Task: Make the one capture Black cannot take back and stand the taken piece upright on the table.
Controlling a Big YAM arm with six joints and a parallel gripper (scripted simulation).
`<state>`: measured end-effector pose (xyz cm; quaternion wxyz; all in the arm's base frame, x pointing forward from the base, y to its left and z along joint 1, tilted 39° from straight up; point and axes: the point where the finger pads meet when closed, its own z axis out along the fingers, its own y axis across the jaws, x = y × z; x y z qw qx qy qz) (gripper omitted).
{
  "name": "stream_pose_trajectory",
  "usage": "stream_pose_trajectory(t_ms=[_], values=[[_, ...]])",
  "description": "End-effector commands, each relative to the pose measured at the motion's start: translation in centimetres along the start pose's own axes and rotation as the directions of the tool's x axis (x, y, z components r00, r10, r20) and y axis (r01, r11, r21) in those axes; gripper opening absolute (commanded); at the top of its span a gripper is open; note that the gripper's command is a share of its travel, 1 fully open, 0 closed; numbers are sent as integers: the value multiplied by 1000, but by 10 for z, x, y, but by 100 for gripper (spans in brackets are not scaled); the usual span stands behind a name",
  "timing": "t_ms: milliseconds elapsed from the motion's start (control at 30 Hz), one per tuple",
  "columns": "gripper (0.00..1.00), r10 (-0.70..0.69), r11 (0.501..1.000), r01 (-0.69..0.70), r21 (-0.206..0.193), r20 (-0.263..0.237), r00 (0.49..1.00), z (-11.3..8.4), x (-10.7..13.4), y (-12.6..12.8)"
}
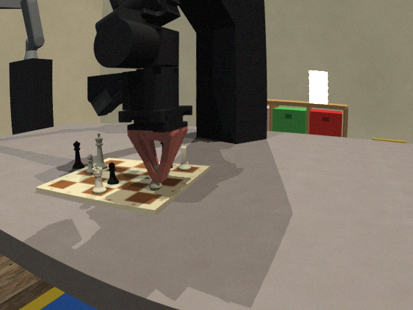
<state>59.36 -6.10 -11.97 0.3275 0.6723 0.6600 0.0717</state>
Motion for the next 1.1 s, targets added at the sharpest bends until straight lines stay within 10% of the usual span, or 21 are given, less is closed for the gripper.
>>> stream_pose_trajectory(t_ms=[0,1067], values=[[0,-4,1000,4,10,7,1000,3,-8,-3],[0,-2,1000,2,4,8,1000,9,-7,-3]])
